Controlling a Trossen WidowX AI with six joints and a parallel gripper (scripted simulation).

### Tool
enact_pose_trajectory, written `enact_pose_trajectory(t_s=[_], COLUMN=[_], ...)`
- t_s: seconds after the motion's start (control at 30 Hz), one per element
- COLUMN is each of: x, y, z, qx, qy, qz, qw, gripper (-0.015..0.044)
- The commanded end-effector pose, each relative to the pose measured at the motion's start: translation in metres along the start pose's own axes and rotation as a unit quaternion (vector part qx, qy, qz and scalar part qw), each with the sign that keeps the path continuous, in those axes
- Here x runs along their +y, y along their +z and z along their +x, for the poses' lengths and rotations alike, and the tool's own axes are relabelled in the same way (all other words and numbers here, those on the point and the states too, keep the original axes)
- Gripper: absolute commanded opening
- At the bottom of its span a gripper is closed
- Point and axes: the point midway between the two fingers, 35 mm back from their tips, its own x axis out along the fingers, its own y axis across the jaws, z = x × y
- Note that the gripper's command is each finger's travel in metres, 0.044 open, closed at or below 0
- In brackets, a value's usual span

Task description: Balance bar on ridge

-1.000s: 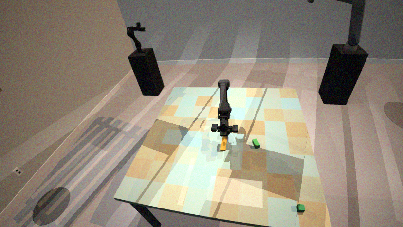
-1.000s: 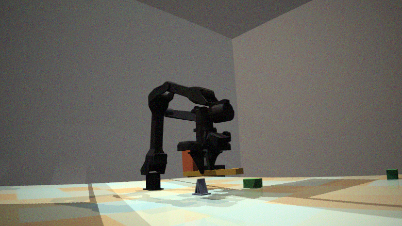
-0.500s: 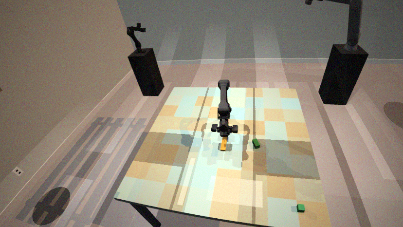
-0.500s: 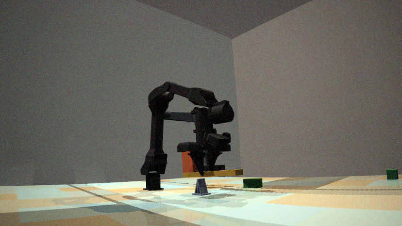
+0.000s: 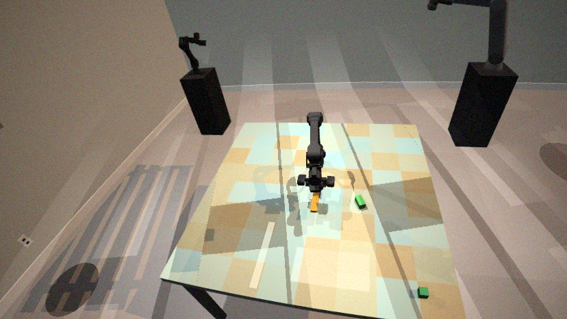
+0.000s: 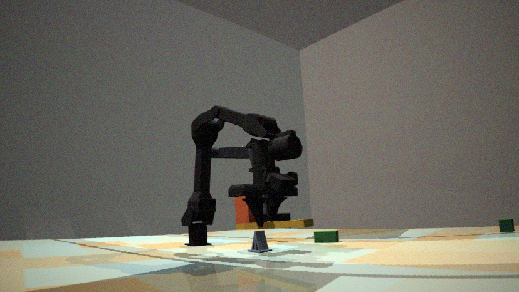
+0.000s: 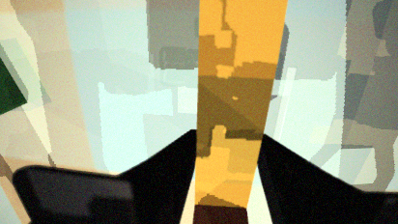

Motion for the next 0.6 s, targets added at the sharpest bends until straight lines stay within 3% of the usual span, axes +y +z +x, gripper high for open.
enact_pose_trajectory(t_s=[0.0, 0.57], x=[0.0001, 0.0001], y=[0.0002, 0.0001], z=[0.0003, 0.0017], qx=[-0.001, -0.001], qy=[0.001, 0.001], qz=[-0.001, -0.001], qw=[1.0, 1.0], gripper=[0.0, 0.0])
